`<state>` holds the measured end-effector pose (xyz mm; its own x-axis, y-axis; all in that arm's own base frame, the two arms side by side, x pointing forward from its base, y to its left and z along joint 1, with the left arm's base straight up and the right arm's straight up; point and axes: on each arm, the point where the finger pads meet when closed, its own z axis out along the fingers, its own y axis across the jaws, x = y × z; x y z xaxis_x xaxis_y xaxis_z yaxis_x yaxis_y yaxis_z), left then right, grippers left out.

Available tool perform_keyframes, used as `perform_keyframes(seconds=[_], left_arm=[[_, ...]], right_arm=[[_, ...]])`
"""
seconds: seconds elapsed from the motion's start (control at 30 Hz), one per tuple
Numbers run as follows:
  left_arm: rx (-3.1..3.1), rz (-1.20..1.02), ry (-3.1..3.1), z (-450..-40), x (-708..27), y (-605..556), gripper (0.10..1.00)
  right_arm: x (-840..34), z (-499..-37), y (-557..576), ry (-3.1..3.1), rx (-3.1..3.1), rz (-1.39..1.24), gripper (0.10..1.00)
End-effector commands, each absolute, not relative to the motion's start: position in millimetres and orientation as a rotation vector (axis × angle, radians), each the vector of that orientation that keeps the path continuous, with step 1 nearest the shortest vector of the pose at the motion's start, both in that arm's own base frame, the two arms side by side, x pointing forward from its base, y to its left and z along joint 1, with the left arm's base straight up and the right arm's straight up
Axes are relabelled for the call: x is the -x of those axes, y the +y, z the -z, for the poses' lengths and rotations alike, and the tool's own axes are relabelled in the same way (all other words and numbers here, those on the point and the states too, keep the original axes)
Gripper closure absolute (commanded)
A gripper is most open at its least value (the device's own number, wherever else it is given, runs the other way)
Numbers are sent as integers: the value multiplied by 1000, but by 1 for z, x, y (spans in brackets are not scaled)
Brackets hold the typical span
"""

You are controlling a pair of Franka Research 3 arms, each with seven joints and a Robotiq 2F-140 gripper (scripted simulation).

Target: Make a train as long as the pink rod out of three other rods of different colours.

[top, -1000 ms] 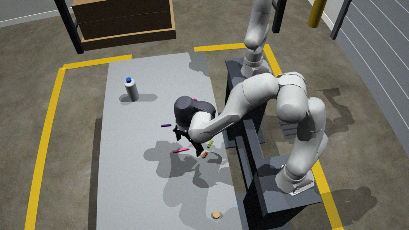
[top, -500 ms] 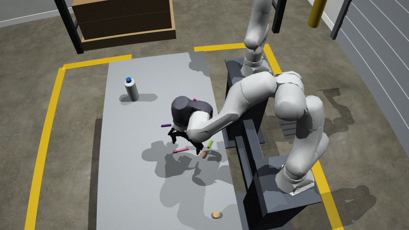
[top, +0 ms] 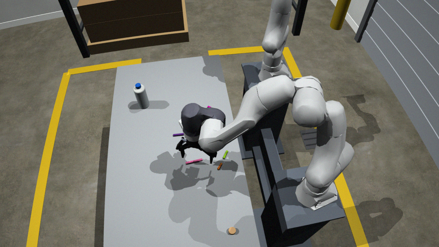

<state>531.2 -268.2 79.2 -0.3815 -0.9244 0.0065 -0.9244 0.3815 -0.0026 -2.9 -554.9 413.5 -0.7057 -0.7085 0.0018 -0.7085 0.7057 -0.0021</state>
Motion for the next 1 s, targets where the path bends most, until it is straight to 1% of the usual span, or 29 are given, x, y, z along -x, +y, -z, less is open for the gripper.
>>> perform_keyframes(seconds=[0.0,0.4,0.97], left_arm=[[-1957,4,-2453,-79,-532,-269,98],[-2188,0,-2254,-80,-542,-270,98],[-2193,0,-2250,-80,-542,-270,98]], right_arm=[[2,-413,-554,-2905,-1196,0,98],[2,-413,-554,-2905,-1196,0,98],[2,-413,-554,-2905,-1196,0,98]])
